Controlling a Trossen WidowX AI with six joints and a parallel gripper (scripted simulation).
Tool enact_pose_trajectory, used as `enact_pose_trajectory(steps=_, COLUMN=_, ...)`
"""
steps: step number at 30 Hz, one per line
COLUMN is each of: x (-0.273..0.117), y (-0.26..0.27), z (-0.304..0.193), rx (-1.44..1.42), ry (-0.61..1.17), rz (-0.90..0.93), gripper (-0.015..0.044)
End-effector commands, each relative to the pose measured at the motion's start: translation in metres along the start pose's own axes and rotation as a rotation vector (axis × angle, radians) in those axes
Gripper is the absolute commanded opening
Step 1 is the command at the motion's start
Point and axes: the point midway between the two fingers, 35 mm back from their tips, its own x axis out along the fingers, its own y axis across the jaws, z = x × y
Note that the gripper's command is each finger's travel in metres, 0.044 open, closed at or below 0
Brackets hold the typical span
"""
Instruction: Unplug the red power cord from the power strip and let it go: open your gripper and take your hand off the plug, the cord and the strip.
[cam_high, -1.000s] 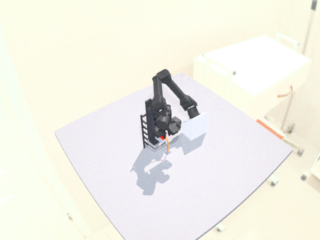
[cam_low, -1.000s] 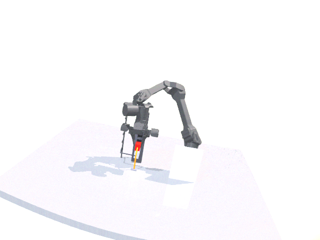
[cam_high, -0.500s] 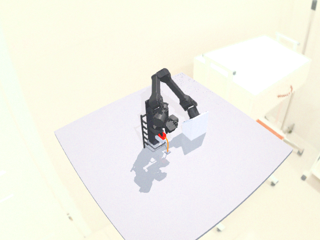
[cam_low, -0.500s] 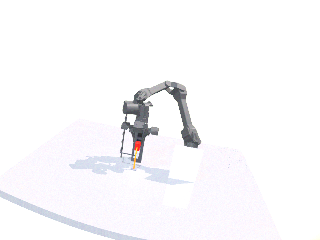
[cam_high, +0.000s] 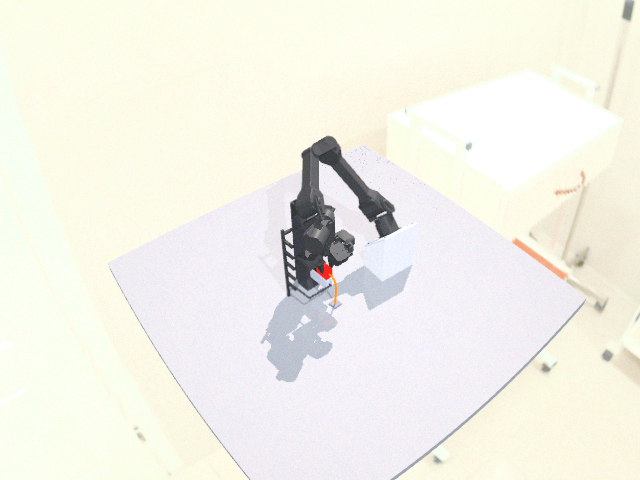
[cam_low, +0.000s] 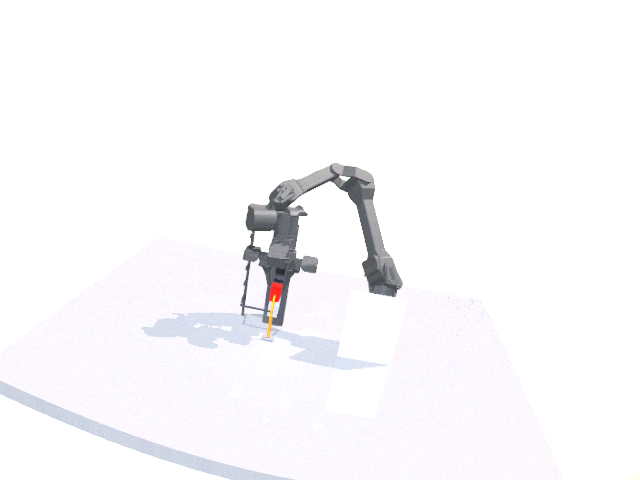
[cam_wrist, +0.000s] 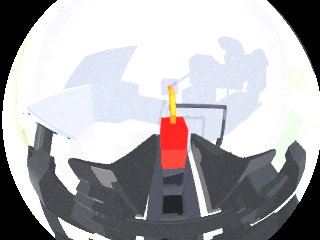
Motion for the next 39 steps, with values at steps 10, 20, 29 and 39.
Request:
enact_pose_trajectory(steps=10, x=0.001, y=0.0, z=0.0, rx=0.0, ry=0.0, rz=0.001, gripper=0.0022)
enact_pose_trajectory(steps=20, x=0.001, y=-0.001, z=0.007, rx=-0.001, ry=-0.001, rz=0.0, gripper=0.0)
enact_pose_trajectory(steps=29, x=0.0, y=-0.002, z=0.022, rx=-0.003, ry=-0.002, rz=-0.001, gripper=0.0)
enact_pose_trajectory(steps=39, x=-0.002, y=-0.002, z=0.038, rx=-0.004, ry=-0.003, rz=-0.002, gripper=0.0)
